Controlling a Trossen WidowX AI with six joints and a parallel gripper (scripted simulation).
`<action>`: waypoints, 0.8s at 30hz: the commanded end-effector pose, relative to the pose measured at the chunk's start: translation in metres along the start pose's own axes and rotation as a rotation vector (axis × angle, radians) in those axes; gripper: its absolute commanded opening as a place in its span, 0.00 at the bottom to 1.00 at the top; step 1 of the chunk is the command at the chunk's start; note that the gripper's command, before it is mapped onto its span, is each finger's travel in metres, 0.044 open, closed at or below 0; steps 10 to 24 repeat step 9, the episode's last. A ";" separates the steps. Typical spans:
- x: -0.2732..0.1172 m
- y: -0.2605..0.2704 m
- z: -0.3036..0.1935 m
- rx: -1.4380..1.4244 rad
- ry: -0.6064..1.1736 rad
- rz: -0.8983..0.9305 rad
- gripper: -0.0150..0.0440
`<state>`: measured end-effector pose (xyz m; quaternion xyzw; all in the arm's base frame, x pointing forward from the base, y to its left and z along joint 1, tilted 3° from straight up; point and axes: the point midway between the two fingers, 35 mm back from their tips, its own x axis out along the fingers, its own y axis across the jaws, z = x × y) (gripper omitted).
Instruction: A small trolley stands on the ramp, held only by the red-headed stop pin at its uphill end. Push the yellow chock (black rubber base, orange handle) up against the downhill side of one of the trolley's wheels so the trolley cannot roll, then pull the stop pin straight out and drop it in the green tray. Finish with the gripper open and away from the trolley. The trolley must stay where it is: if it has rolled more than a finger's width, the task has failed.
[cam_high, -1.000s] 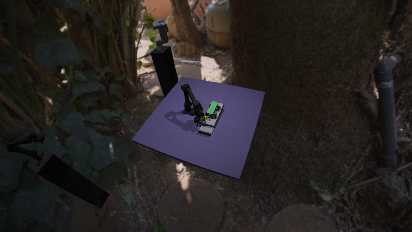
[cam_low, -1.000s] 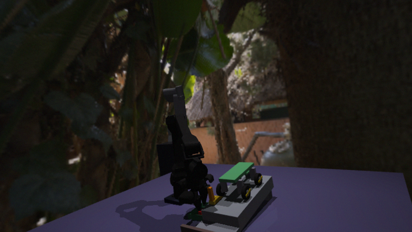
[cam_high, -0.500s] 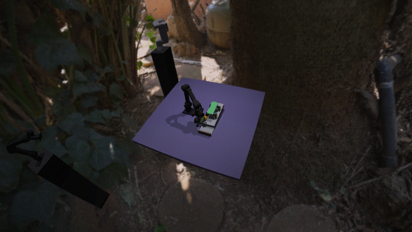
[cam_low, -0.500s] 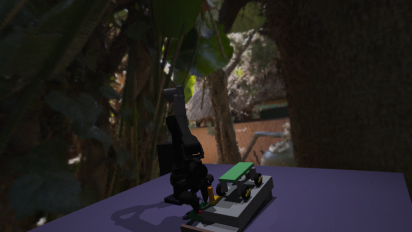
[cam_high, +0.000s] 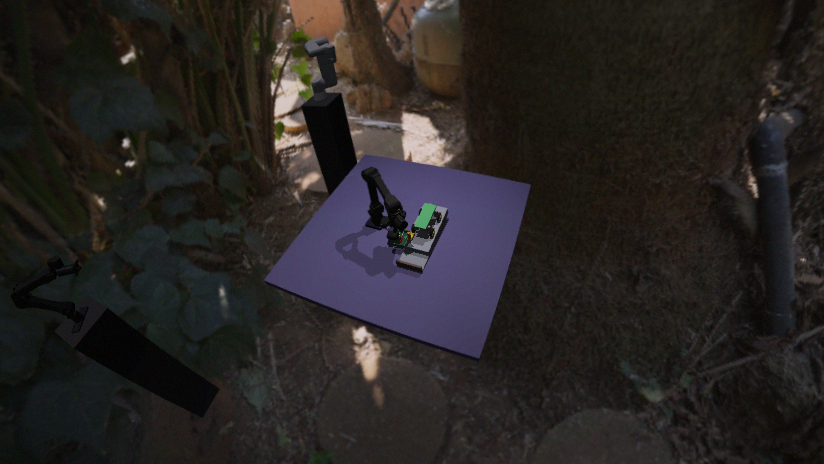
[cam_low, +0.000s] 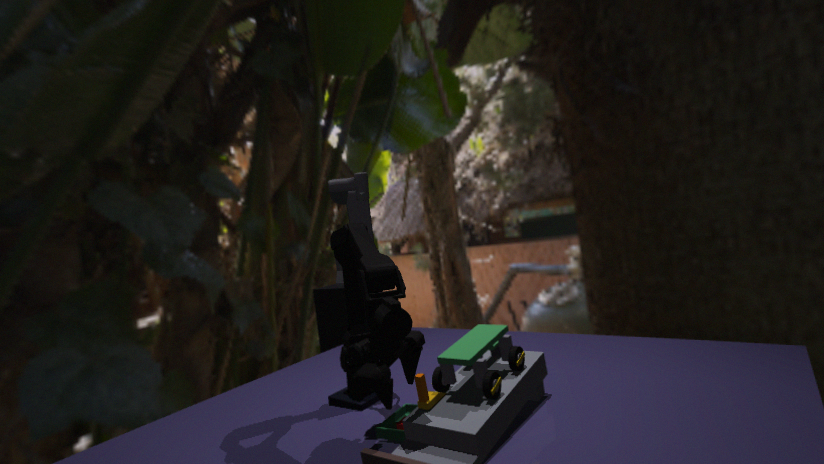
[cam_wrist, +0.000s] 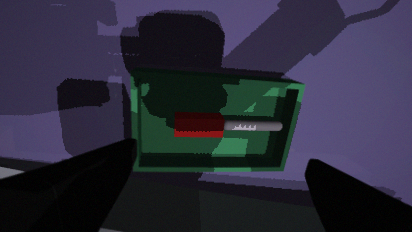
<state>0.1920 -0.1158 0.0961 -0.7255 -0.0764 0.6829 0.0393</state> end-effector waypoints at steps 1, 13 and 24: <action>-0.015 -0.002 -0.001 -0.008 0.011 0.011 1.00; -0.037 -0.005 -0.002 -0.008 0.011 0.011 1.00; -0.037 -0.005 -0.002 -0.008 0.011 0.011 1.00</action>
